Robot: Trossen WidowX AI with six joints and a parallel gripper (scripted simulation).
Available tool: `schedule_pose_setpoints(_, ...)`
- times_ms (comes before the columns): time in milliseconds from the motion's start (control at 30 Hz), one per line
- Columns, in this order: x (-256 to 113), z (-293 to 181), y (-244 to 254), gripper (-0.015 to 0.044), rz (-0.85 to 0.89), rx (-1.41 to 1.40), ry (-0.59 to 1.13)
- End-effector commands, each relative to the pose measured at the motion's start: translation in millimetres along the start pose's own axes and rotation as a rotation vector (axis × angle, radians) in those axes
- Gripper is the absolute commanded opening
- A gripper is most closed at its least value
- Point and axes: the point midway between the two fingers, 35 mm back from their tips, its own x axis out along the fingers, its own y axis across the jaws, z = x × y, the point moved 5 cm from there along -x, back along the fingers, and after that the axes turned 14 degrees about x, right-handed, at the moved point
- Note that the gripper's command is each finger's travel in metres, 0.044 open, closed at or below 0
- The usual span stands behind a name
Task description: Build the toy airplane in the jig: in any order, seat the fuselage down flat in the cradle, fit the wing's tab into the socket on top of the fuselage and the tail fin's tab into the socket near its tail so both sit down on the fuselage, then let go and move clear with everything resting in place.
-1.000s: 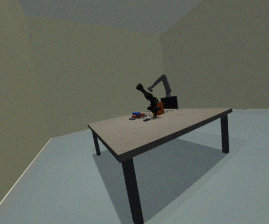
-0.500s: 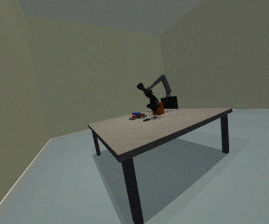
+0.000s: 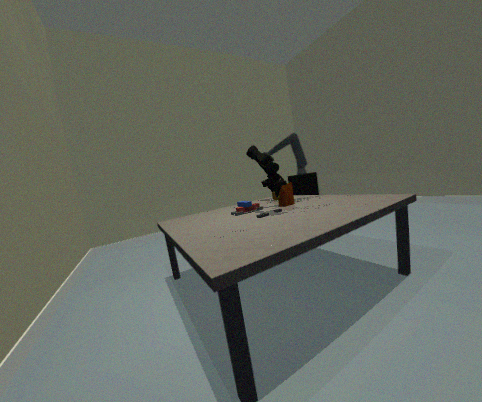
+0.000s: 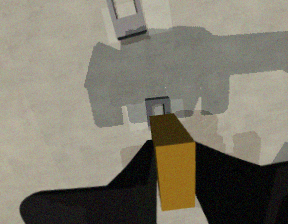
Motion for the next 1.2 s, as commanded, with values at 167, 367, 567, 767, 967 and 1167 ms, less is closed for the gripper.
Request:
schedule_pose_setpoints(167, -27, -1, -1, 0.0000, 0.004, 0.006, 0.001)
schedule_pose_setpoints(367, -46, -3, -4, 0.0000, 0.003, 0.007, 0.000)
schedule_pose_setpoints(567, -57, -4, -6, 0.0000, 0.002, 0.007, -0.001)
schedule_pose_setpoints(767, -57, 11, -18, 0.0000, 0.015, -0.006, 0.006)
schedule_pose_setpoints(967, -56, 26, -33, 0.0000, 0.028, -0.020, 0.012)
schedule_pose_setpoints(1167, -54, 40, -48, 0.0000, 0.039, -0.033, 0.015)
